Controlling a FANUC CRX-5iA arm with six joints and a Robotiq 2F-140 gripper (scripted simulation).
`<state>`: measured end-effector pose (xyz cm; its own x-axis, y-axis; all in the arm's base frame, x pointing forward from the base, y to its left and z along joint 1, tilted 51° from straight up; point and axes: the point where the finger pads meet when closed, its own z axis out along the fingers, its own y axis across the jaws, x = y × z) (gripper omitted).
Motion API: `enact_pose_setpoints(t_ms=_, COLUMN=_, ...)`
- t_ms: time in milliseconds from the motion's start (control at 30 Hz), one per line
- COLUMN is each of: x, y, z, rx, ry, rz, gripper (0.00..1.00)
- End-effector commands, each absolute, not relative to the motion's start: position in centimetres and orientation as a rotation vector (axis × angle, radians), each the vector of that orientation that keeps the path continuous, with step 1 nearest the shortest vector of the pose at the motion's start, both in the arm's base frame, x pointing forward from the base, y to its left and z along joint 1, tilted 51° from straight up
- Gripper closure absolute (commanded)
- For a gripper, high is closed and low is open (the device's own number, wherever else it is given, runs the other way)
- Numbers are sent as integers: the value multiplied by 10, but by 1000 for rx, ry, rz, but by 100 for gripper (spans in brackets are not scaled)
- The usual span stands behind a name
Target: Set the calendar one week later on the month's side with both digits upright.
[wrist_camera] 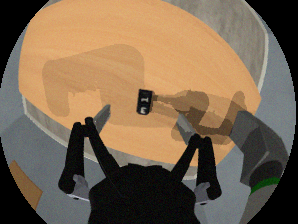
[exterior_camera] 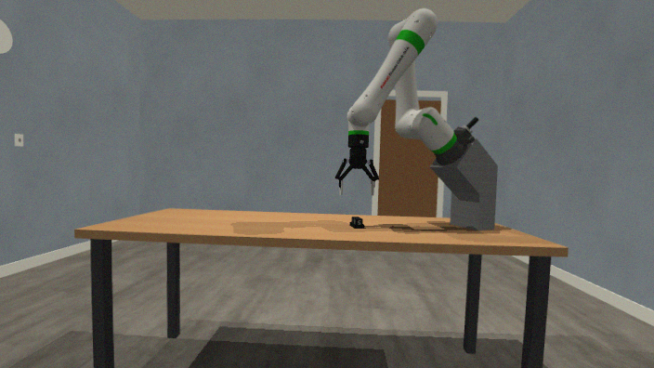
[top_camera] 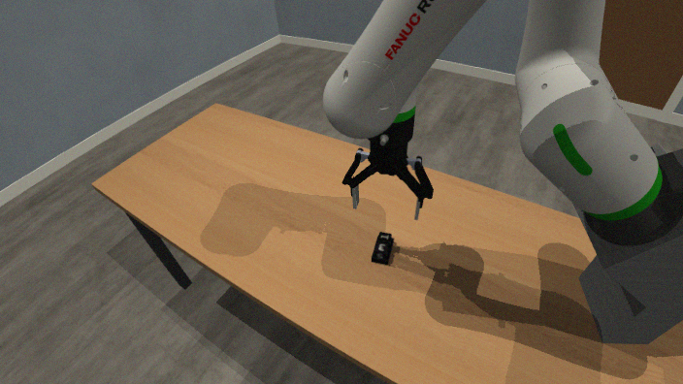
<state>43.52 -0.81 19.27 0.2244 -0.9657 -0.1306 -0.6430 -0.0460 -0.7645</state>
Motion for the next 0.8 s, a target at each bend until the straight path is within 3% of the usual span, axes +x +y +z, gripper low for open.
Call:
enact_pose_setpoints(t_ms=0, x=434, y=-9, z=194, rx=-1769, ry=1497, rz=-560, gripper=0)
enact_pose_setpoints(t_ms=767, x=400, y=-20, z=223, rx=-1769, ry=1497, rz=-560, gripper=0)
